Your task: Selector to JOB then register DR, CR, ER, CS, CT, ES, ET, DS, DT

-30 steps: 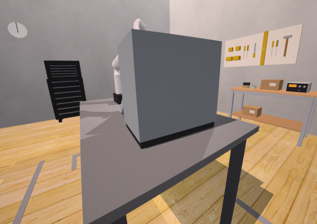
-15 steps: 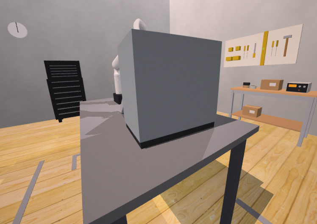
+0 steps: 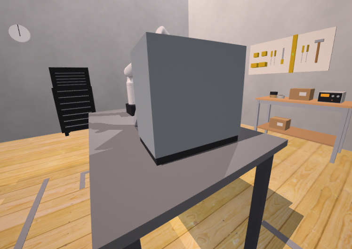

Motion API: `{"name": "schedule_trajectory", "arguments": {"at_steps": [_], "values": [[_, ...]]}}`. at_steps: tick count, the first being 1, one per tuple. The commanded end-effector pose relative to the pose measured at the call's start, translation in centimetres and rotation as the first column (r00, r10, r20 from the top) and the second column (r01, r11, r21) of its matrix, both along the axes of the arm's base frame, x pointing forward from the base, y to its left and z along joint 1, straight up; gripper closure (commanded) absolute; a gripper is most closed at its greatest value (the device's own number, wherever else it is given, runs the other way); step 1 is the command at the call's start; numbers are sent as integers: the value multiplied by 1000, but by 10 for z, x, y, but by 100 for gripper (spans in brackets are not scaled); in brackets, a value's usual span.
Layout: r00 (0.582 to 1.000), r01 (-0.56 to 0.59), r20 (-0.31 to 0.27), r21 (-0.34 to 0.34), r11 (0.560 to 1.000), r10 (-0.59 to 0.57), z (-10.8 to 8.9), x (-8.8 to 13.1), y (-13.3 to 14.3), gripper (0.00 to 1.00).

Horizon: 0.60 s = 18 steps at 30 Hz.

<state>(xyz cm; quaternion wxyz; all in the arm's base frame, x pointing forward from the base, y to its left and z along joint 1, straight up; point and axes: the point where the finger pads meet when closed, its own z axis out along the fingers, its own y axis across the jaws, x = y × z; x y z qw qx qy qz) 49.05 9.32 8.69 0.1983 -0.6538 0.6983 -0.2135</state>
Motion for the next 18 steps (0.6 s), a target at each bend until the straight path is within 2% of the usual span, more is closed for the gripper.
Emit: {"name": "schedule_trajectory", "arguments": {"at_steps": [1, 18], "values": [[1000, -3, 13, 5, 1000, 3, -11, 10, 0, 90], [1000, -3, 13, 5, 1000, 3, -23, 18, -1, 90]]}}
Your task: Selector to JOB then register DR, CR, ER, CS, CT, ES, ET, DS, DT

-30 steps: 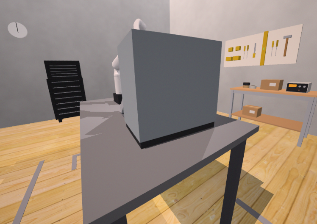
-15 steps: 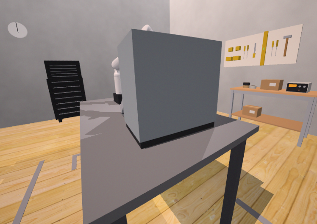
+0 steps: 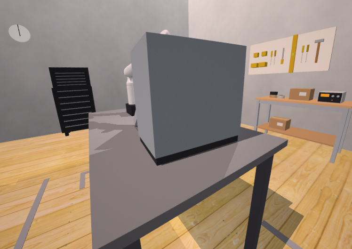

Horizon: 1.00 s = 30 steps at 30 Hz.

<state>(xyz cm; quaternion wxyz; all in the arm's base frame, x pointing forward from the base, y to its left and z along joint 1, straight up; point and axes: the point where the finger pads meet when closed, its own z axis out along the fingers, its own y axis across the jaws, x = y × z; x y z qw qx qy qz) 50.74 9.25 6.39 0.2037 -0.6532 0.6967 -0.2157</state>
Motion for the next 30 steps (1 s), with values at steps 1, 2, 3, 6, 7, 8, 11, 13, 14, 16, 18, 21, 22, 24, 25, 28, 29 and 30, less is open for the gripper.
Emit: {"name": "schedule_trajectory", "arguments": {"at_steps": [1, 2, 3, 6, 7, 8, 11, 13, 14, 16, 18, 21, 22, 24, 25, 28, 29, 30], "values": [[1000, 0, 2, 1, 1000, 0, 0, 1, 0, 90], [1000, 0, 2, 1, 1000, 0, -1, 2, 0, 90], [1000, 0, 2, 1, 1000, 0, -3, 3, 0, 90], [1000, 0, 2, 1, 1000, 0, -5, 5, 0, 90], [1000, 0, 2, 1, 1000, 0, -6, 5, 0, 90], [1000, 0, 2, 1, 1000, 0, -6, 5, 0, 90], [1000, 0, 2, 1, 1000, 0, -7, 6, 0, 90], [1000, 0, 2, 1, 1000, 0, -7, 6, 0, 90], [1000, 0, 2, 1, 1000, 0, -7, 6, 0, 90], [1000, 0, 2, 1, 1000, 0, -7, 6, 0, 90], [1000, 0, 2, 1, 1000, 0, -7, 6, 0, 90], [1000, 0, 2, 1, 1000, 0, -7, 6, 0, 90], [1000, 0, 2, 1, 1000, 0, -7, 6, 0, 90], [1000, 0, 2, 1, 1000, 0, -7, 6, 0, 90], [1000, 0, 2, 1, 1000, 0, -7, 6, 0, 90], [1000, 0, 2, 1, 1000, 0, -7, 6, 0, 90], [1000, 0, 2, 1, 1000, 0, -7, 6, 0, 90], [1000, 0, 2, 1, 1000, 0, -7, 6, 0, 90]]}}
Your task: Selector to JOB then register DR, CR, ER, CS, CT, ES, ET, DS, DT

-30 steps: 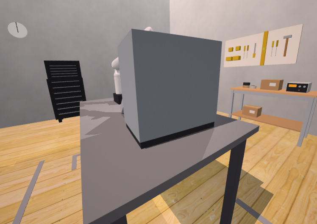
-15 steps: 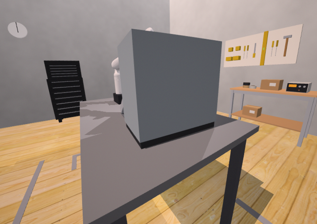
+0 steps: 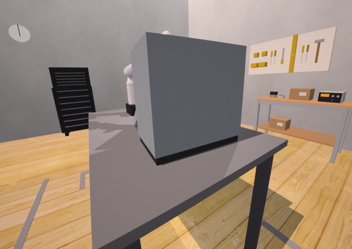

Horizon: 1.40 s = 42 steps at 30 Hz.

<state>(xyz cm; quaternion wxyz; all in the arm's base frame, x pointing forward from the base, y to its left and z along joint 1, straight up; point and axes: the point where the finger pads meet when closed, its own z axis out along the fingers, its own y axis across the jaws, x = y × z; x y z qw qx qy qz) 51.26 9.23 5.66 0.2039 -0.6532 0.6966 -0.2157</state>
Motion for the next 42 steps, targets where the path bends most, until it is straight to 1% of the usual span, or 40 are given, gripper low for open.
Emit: {"name": "schedule_trajectory", "arguments": {"at_steps": [1, 42], "values": [[1000, 0, 1, 1, 1000, 0, 1, 0, 0, 90], [1000, 0, 1, 1, 1000, 0, -7, 6, 0, 90]]}}
